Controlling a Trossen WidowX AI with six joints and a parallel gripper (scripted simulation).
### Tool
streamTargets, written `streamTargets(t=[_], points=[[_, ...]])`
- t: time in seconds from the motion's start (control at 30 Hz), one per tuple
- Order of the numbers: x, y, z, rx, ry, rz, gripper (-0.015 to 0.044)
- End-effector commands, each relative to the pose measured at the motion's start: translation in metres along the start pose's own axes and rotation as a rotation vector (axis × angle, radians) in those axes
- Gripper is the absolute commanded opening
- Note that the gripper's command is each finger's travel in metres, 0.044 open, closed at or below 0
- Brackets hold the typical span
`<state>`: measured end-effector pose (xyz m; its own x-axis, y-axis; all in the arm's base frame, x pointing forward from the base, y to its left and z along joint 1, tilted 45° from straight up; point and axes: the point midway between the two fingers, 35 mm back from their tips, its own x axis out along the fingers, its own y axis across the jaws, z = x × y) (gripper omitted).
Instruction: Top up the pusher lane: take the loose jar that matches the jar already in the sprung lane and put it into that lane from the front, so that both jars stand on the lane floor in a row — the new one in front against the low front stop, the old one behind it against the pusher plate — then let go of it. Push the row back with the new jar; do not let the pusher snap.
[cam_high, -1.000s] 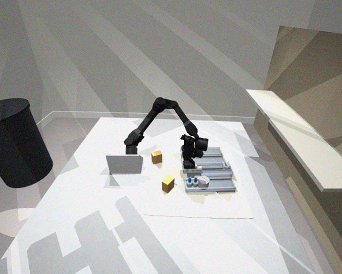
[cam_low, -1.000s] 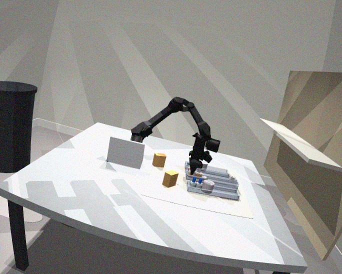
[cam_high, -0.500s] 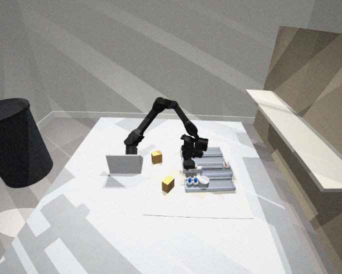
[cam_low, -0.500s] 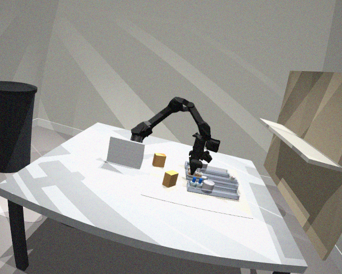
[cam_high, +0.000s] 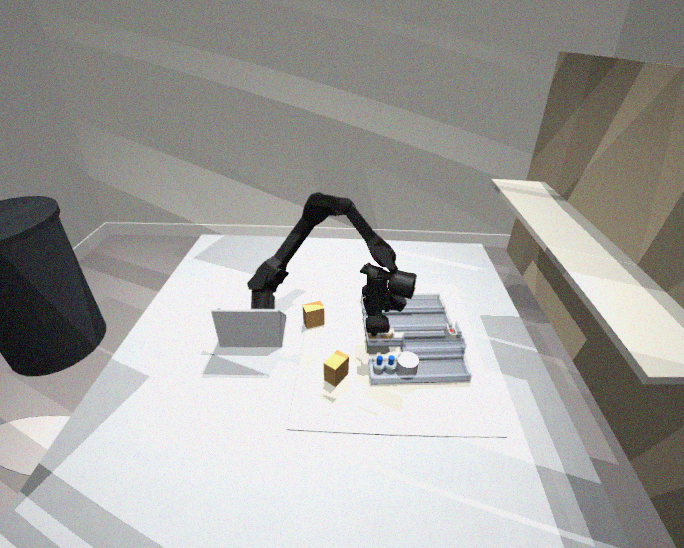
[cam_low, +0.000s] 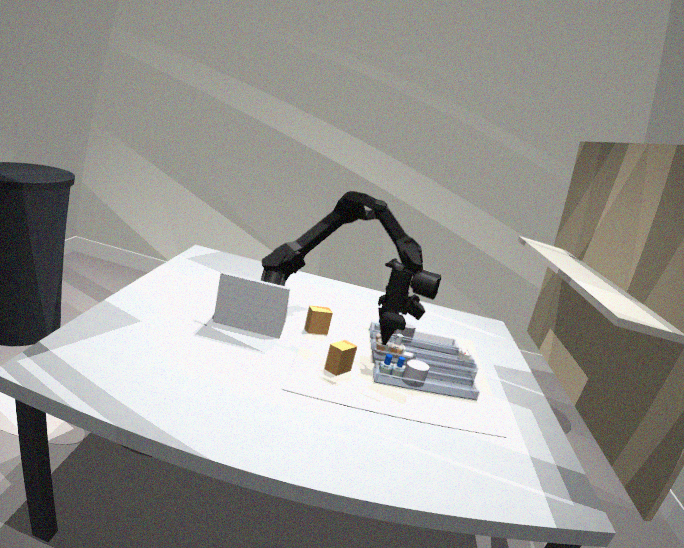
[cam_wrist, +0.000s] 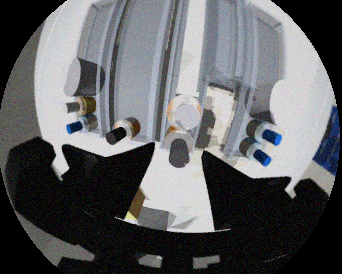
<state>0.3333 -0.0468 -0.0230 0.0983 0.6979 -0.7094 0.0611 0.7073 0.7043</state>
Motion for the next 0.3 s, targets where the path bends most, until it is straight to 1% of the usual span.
streamTargets(t=[0.0,0.27], points=[[-0.003,0.000,-0.010,-0.005,0.000,-0.006,0.0276],[-0.003,-0.002,-0.037,-0.004,0.001,-0.006,0.0276]])
